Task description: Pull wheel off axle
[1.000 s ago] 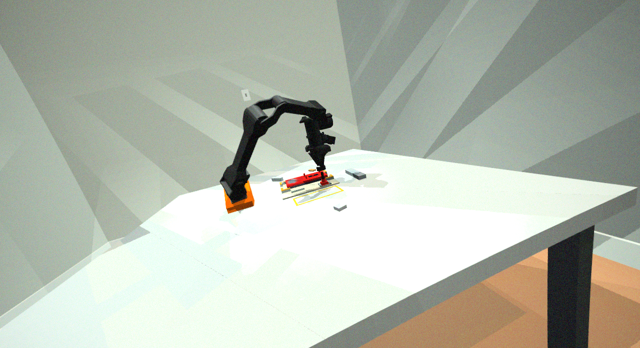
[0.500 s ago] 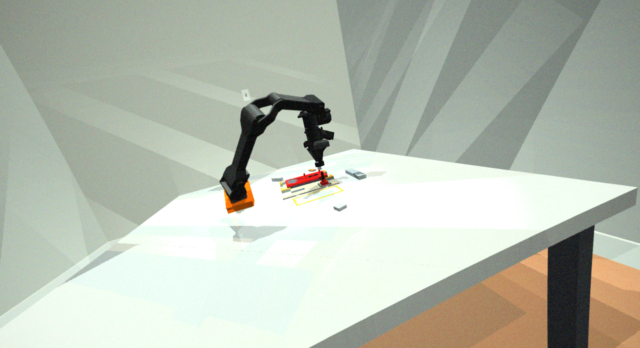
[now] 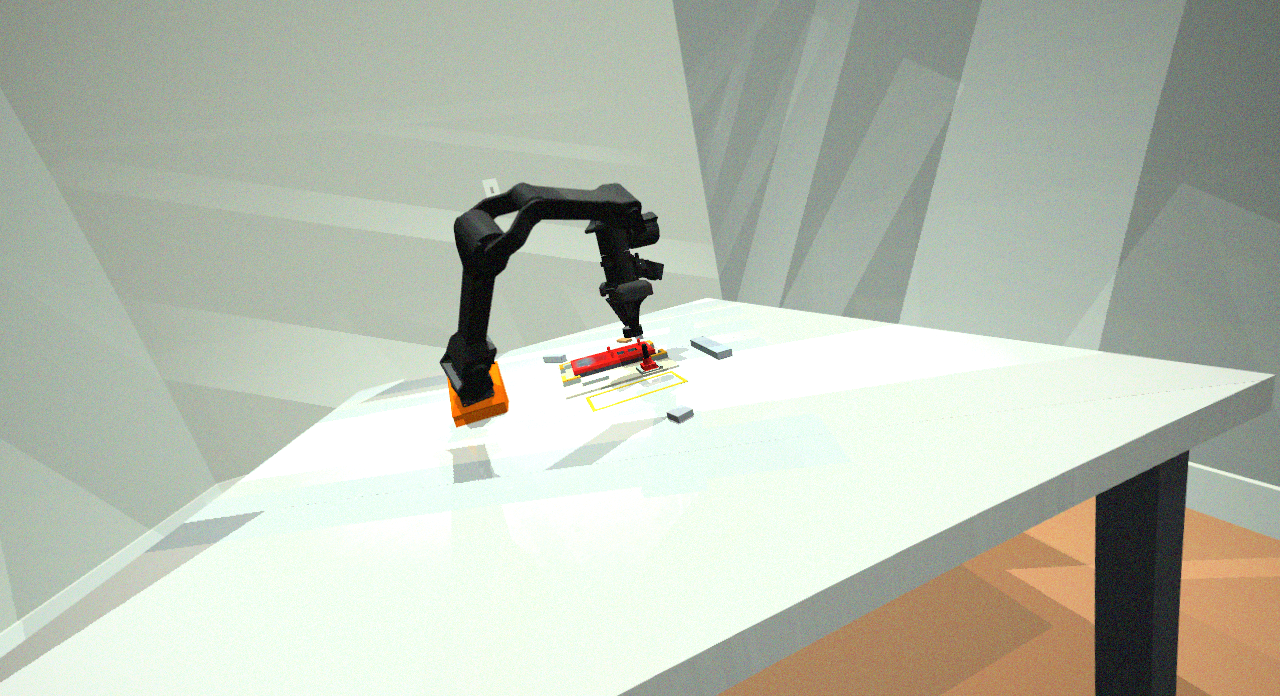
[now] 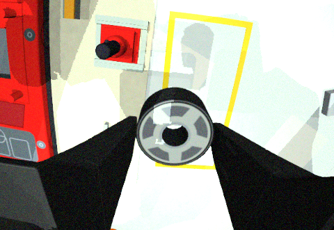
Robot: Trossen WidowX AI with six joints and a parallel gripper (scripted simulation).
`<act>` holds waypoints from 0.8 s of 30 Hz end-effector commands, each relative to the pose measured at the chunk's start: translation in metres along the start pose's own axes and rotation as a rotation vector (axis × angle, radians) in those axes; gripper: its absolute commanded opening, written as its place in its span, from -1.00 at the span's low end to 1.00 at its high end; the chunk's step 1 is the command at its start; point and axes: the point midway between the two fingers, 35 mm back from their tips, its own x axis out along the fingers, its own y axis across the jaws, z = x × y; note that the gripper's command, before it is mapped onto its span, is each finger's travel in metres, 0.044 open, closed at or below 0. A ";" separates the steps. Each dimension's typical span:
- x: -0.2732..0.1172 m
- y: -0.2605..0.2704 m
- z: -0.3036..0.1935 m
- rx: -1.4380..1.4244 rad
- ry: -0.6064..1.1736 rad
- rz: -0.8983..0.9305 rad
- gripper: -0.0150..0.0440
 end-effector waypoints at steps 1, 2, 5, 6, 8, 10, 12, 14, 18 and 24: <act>-0.001 -0.016 -0.012 0.000 0.000 -0.005 -0.49; -0.001 -0.019 -0.014 0.000 0.000 -0.006 -0.49; -0.001 -0.027 -0.021 0.000 0.001 -0.006 -0.49; -0.001 -0.029 -0.023 0.000 0.001 -0.006 -0.49; -0.001 -0.034 -0.027 0.000 0.002 -0.006 -0.49; -0.001 -0.035 -0.029 0.000 0.002 -0.006 -0.49; -0.001 -0.035 -0.029 0.000 0.002 -0.006 -0.49; 0.000 -0.035 -0.029 0.000 0.002 -0.006 -0.49; 0.008 -0.036 -0.029 0.000 0.002 -0.006 -0.49; 0.020 -0.036 -0.029 0.000 0.002 -0.006 -0.49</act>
